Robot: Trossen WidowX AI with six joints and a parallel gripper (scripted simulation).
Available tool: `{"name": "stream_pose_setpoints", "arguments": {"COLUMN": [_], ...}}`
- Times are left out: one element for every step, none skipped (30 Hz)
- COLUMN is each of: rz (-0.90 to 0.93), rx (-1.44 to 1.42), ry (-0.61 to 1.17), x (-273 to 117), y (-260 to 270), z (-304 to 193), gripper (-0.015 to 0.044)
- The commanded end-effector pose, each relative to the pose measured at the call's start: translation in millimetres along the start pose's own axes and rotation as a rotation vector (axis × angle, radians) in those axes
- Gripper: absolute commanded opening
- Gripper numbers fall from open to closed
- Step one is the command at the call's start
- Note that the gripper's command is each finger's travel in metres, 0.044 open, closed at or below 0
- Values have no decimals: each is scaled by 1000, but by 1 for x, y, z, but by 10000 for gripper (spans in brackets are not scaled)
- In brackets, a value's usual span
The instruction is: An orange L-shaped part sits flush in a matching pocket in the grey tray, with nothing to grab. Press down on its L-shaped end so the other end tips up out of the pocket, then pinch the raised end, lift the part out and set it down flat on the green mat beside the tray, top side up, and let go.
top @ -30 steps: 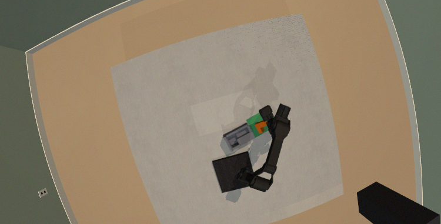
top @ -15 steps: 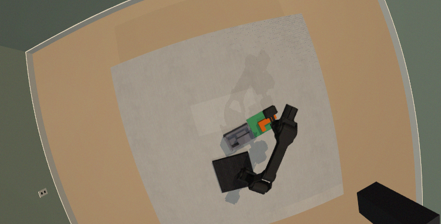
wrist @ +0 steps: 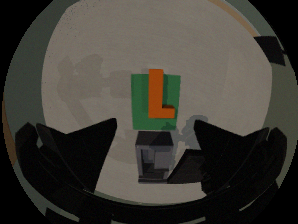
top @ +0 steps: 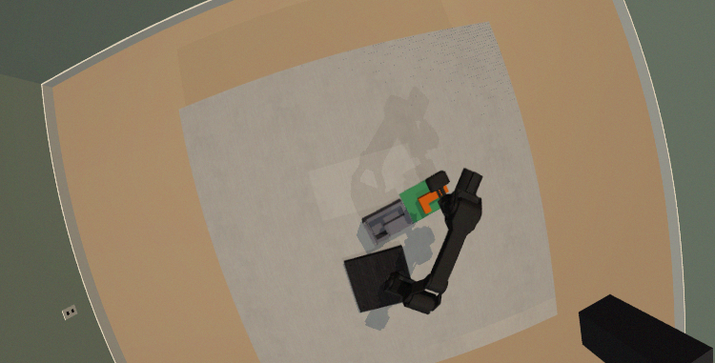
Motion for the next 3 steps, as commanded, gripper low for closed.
{"name": "stream_pose_setpoints", "arguments": {"rz": [1,1,1], "rx": [0,0,0], "ry": [-2,-2,-2], "x": [0,0,0], "y": [0,0,0], "z": [0,0,0], "gripper": [400,400,400]}}
Point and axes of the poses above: the point midway between the two fingers, 35 mm back from their tips, its own x axis out along the fingers, its own y axis across the jaws, z = x × y, the point moved 7 cm from there along -x, back along the fingers, and after that the axes turned 7 degrees about -x, right-handed, at the moved point
